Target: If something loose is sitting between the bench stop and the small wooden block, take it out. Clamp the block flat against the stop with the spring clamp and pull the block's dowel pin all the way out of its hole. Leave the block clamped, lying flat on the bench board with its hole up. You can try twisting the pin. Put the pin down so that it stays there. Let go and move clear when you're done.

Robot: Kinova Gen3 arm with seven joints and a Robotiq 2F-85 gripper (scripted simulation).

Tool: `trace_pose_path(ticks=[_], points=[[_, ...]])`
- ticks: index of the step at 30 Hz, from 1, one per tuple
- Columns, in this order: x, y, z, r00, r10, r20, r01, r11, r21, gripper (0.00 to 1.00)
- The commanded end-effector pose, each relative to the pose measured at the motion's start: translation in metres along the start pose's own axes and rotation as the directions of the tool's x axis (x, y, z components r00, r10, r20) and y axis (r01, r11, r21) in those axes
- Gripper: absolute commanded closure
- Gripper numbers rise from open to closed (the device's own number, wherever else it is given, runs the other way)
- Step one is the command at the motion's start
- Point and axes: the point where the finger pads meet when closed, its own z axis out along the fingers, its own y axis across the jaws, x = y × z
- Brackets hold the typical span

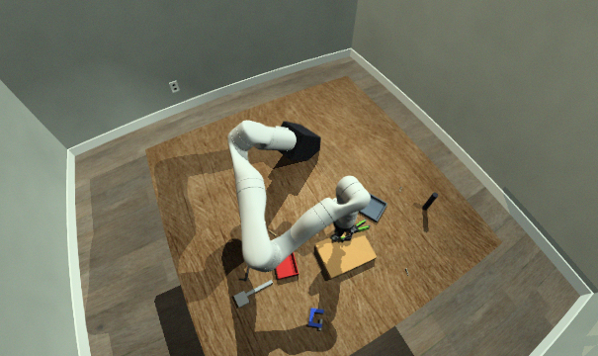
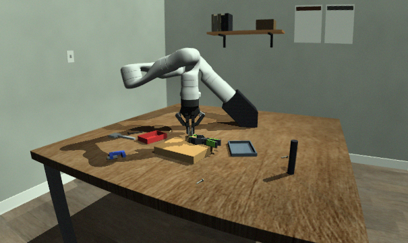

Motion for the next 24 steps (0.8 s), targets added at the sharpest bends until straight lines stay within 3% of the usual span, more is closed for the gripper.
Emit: trace_pose_path(ticks=[1, 24], points=[[-0.0007, -0.0001, -0.0014, 1.000, 0.013, 0.003, -0.013, 1.000, 0.000, 0.90], [-0.0007, -0.0001, -0.0016, 0.996, 0.094, 0.003, -0.094, 0.996, 0.000, 0.90]])
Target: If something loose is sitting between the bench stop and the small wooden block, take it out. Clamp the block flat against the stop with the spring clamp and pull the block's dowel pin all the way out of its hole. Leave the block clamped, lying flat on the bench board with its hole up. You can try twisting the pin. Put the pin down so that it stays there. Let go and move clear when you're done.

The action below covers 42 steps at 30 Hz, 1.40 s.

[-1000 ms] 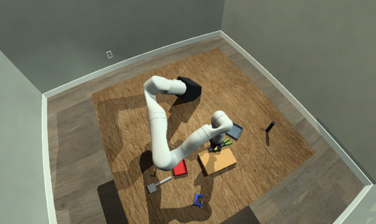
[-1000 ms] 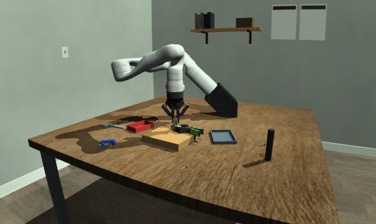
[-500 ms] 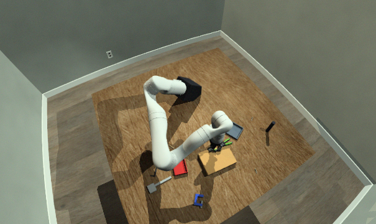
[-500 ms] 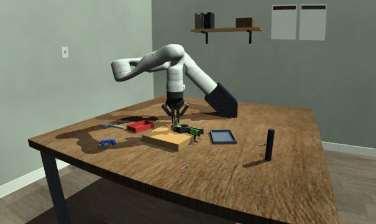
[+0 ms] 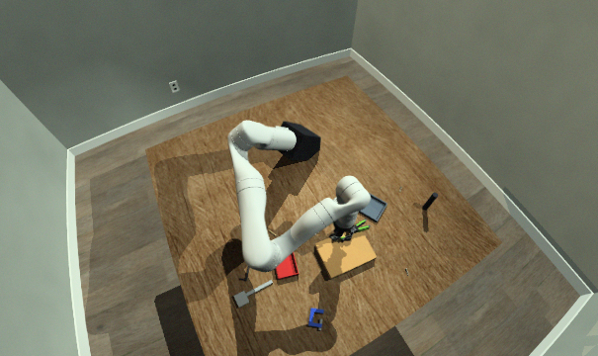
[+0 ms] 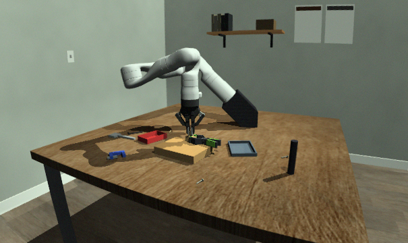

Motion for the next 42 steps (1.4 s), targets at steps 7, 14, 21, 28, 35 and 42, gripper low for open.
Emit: trace_pose_path(ticks=[7, 14, 21, 28, 35, 42], points=[[-0.0007, -0.0001, -0.0014, 0.999, 0.039, 0.003, -0.039, 0.999, 0.000, 0.90], [-0.0007, -0.0001, -0.0015, 0.998, 0.061, 0.003, -0.061, 0.998, 0.000, 0.90], [-0.0007, -0.0001, -0.0015, 0.996, 0.093, 0.003, -0.093, 0.996, 0.000, 0.90], [-0.0007, -0.0001, -0.0015, 0.992, 0.125, 0.003, -0.125, 0.992, 0.000, 0.90], [-0.0007, -0.0001, -0.0016, 0.989, 0.149, 0.003, -0.149, 0.989, 0.000, 0.90], [-0.0007, -0.0001, -0.0016, 0.983, 0.182, 0.003, -0.182, 0.983, 0.000, 0.90]])
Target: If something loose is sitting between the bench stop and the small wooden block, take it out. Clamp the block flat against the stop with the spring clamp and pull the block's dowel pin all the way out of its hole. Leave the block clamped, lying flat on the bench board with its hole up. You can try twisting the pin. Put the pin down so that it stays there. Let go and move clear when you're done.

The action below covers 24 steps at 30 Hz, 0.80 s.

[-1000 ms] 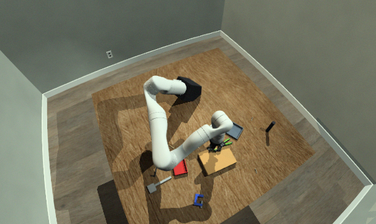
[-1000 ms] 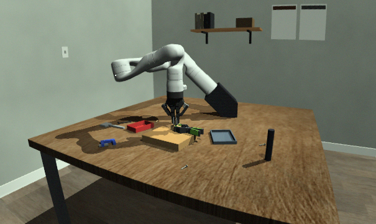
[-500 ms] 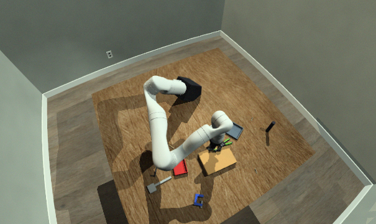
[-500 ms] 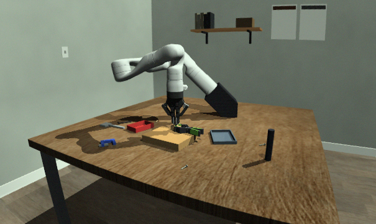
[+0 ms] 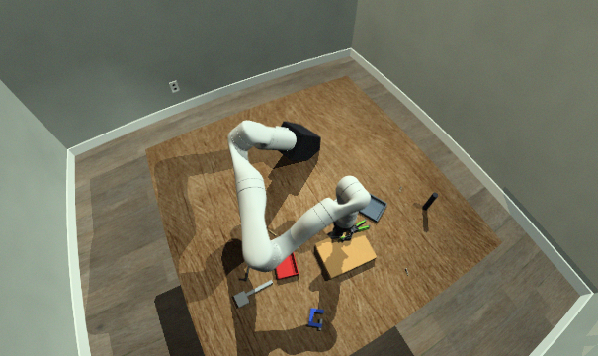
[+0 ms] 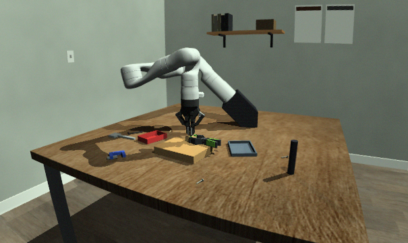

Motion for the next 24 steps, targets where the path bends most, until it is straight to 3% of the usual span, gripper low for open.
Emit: trace_pose_path(ticks=[1, 24], points=[[-0.0006, 0.0000, -0.0013, 1.000, 0.015, 0.003, -0.015, 1.000, 0.000, 0.90], [-0.0006, 0.0000, -0.0014, 0.994, 0.108, 0.003, -0.108, 0.994, 0.000, 0.90]])
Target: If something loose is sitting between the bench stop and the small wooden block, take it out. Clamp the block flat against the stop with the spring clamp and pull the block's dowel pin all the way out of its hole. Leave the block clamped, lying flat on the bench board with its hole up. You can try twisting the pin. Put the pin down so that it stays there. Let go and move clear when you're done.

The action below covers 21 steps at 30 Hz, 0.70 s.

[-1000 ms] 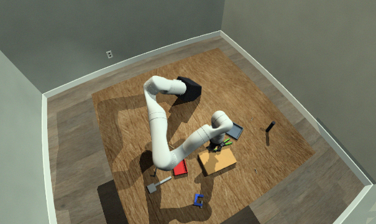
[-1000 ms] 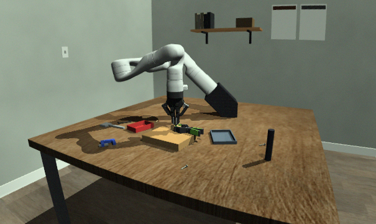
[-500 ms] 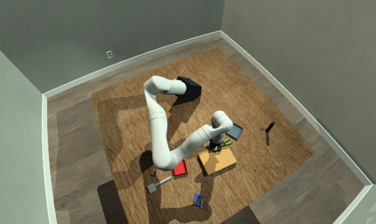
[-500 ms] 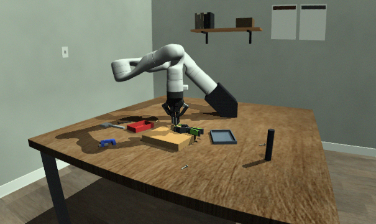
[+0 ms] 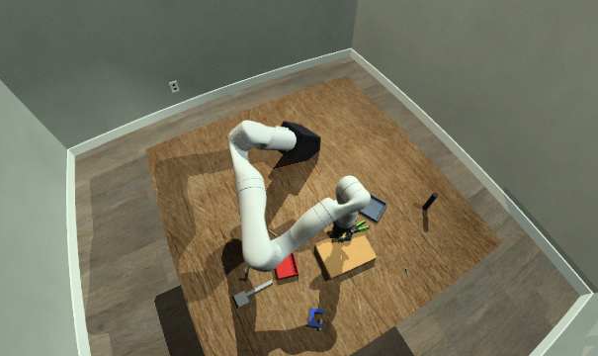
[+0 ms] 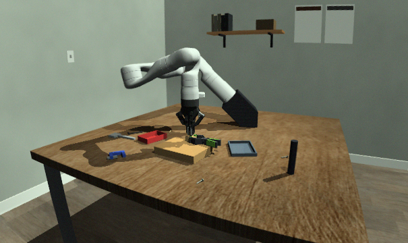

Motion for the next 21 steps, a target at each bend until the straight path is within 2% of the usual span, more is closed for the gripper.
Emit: trace_pose_path(ticks=[1, 21], points=[[-0.0006, 0.0000, -0.0013, 1.000, 0.011, 0.002, -0.011, 1.000, 0.000, 0.90], [-0.0006, 0.0000, -0.0014, 0.995, 0.103, 0.002, -0.103, 0.995, -0.001, 0.90]])
